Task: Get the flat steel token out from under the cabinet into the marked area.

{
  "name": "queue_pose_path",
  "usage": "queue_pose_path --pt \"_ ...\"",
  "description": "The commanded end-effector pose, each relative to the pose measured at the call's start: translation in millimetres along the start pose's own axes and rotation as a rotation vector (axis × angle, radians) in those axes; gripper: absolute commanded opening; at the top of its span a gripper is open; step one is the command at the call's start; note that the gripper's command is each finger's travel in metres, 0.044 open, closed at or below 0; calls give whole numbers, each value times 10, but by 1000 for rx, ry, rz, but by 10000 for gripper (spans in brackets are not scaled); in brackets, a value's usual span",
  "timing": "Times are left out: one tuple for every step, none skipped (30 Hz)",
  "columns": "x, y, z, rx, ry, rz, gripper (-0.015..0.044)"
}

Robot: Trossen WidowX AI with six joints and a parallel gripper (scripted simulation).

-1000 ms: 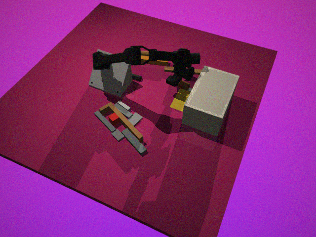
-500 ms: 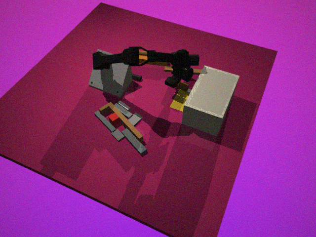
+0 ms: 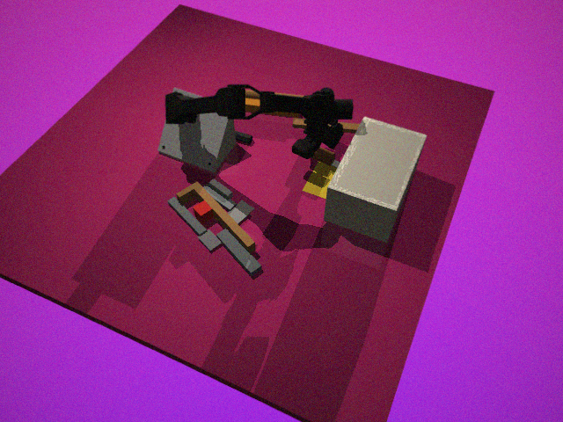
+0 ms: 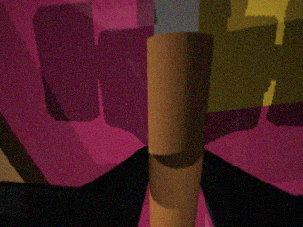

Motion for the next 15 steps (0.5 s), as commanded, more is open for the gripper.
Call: queue_pose_path --pt "-50 20 10 -1 -6 10 0" --pt "-50 20 10 -1 -6 10 0" --pt "-50 20 10 -1 -6 10 0" --pt "-50 20 10 -1 -6 10 0" --pt "-50 20 10 -1 -6 10 0" --pt "-50 18 10 -1 -6 10 0" --pt "-49 14 10 -1 -6 10 0" --pt "-49 9 10 -1 -6 10 0" --pt "-49 3 10 -1 -6 10 0" --pt "-48 -6 10 -1 -6 10 0" --pt "-48 -16 10 -1 -6 10 0" --pt "-48 -26 10 -1 -6 10 0" --pt "-48 -36 10 -1 -6 10 0" --pt "-48 -46 10 -1 -6 10 0" --pt "-49 -56 10 -1 -6 10 0"
Point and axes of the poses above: the point midway between the two fingers, 35 mm back from their tips, its own z axis out along the fingers, its own x axis across the jaws, y = z × x, the point moved 6 cm from there along -z, back along the fingers, and after that the axes turned 9 degrees about z, right-handed, at the moved point
